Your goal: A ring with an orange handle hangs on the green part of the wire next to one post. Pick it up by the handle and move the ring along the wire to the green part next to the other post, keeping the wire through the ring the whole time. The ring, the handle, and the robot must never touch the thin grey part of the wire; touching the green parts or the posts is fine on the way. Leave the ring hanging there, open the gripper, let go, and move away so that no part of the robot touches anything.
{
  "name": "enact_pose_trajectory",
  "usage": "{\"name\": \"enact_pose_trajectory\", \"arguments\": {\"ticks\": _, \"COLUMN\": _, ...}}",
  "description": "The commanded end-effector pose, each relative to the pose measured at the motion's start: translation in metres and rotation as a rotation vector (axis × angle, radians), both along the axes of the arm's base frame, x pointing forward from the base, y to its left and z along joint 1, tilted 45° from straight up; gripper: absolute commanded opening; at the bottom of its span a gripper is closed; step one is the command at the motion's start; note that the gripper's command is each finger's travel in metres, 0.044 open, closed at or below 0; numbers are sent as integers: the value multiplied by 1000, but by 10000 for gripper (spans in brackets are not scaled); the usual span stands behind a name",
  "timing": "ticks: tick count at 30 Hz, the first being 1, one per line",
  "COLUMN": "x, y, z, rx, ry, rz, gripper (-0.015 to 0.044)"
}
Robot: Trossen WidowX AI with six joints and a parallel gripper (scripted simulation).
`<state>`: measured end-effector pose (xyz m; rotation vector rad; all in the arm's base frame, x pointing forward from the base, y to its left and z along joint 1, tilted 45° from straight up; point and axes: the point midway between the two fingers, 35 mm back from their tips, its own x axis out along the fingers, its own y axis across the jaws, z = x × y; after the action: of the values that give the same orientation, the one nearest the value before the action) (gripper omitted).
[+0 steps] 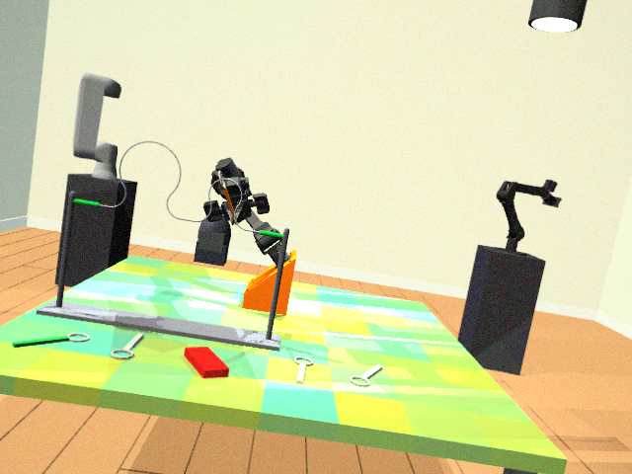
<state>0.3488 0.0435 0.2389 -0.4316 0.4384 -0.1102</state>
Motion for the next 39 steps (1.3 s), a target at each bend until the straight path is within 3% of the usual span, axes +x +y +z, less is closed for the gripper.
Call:
{"name": "enact_pose_trajectory", "arguments": {"ticks": 1, "x": 0, "y": -6, "z": 4, "rx": -101, "ry": -15, "rz": -4, "gripper": -150}}
{"name": "enact_pose_trajectory", "arguments": {"ticks": 39, "x": 3, "y": -41, "z": 46, "rx": -950, "ry": -112, "rz": -11, "gripper": -150}}
